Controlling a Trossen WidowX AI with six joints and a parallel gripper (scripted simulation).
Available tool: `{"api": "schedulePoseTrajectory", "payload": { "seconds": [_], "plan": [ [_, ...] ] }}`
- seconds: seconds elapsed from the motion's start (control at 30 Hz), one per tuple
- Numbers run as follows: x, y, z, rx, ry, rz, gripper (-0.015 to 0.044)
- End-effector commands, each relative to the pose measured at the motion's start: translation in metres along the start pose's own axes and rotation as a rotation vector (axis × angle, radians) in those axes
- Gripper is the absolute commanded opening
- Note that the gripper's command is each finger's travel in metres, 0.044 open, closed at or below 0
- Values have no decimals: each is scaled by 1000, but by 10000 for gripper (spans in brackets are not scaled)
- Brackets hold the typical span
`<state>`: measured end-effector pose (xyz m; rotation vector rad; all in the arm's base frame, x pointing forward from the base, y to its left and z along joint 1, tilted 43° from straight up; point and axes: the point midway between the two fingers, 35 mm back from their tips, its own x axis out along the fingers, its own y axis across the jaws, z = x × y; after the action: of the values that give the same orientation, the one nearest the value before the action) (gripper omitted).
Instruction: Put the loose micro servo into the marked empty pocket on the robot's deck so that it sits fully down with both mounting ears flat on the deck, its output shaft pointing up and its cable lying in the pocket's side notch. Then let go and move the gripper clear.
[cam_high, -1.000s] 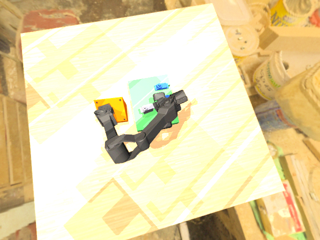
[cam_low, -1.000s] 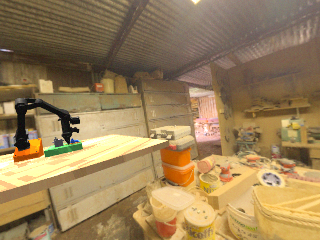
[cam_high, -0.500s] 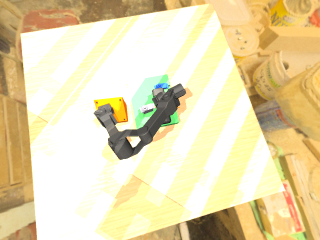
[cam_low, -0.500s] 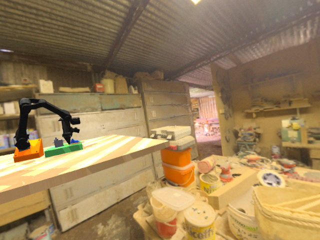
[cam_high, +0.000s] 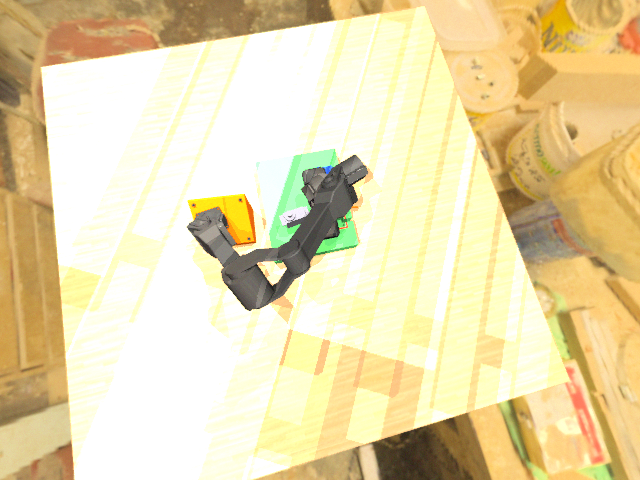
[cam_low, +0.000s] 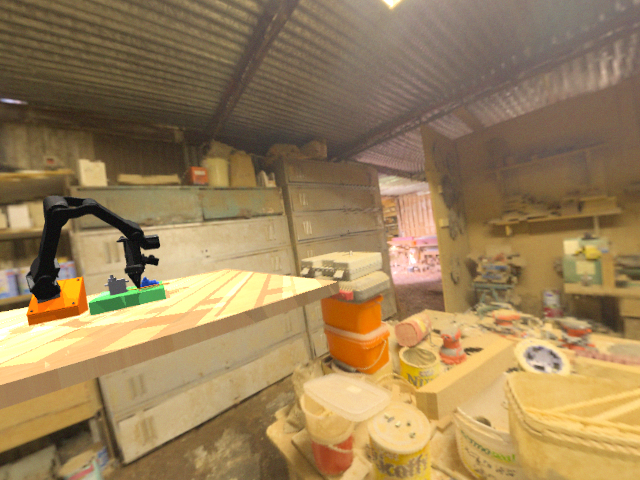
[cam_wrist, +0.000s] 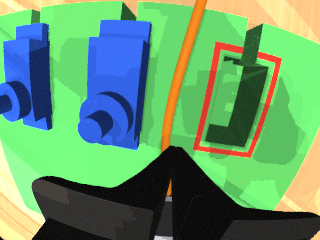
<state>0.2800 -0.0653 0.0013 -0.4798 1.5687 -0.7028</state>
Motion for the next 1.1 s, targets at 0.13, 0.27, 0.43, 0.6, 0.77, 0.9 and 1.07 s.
{"api": "schedulePoseTrajectory", "payload": {
  "seconds": [0.13, 0.27, 0.43, 0.6, 0.77, 0.9, 1.07],
  "plan": [
    [2, 14, -2, -3, 8, 3, 0],
    [2, 15, -3, -3, 8, 2, 0],
    [2, 15, -3, -3, 8, 2, 0],
    [-2, 13, -2, -5, 2, -4, 0],
    [-38, 15, -2, -4, 8, 4, 0],
    [-42, 15, -4, -9, 8, 5, 26],
    [-73, 7, -36, -105, 9, 9, 157]
  ]
}}
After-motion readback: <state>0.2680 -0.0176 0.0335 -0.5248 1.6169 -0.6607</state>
